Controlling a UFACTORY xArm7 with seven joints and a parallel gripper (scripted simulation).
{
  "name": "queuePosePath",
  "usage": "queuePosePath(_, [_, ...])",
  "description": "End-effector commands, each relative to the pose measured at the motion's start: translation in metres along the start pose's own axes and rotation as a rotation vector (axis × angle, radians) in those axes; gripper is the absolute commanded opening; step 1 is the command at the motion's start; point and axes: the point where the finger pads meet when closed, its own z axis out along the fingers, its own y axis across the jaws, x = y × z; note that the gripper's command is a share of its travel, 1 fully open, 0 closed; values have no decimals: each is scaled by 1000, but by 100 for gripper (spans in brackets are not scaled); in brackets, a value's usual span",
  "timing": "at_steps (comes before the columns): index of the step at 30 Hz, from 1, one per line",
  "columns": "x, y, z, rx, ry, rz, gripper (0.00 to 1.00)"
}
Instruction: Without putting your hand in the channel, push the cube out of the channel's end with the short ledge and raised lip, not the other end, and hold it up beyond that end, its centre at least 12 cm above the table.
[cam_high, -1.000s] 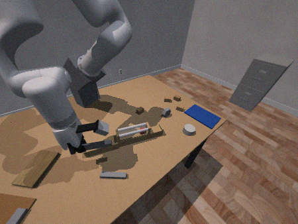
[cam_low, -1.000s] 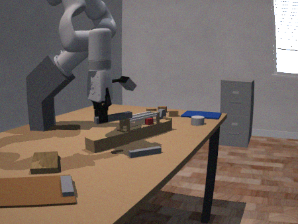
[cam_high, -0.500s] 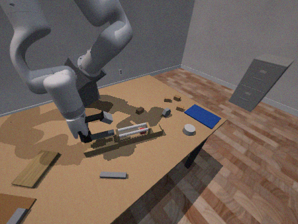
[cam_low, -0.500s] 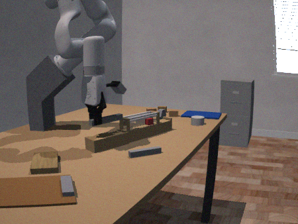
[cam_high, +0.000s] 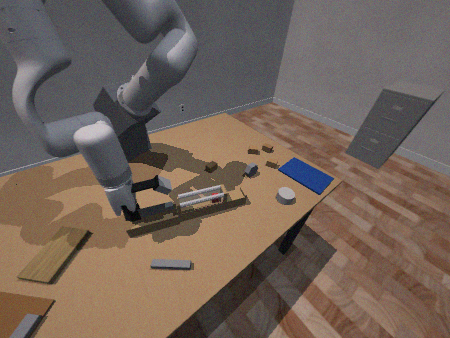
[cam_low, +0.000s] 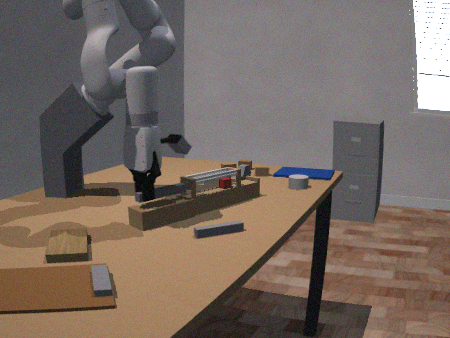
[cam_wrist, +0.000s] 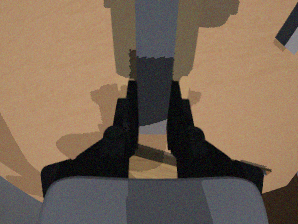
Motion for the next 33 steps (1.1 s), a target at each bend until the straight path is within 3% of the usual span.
queuePosePath(1, [-1, 1, 10, -3, -4, 0, 0])
queuePosePath(33, [5, 1, 15, -3, -4, 0, 0])
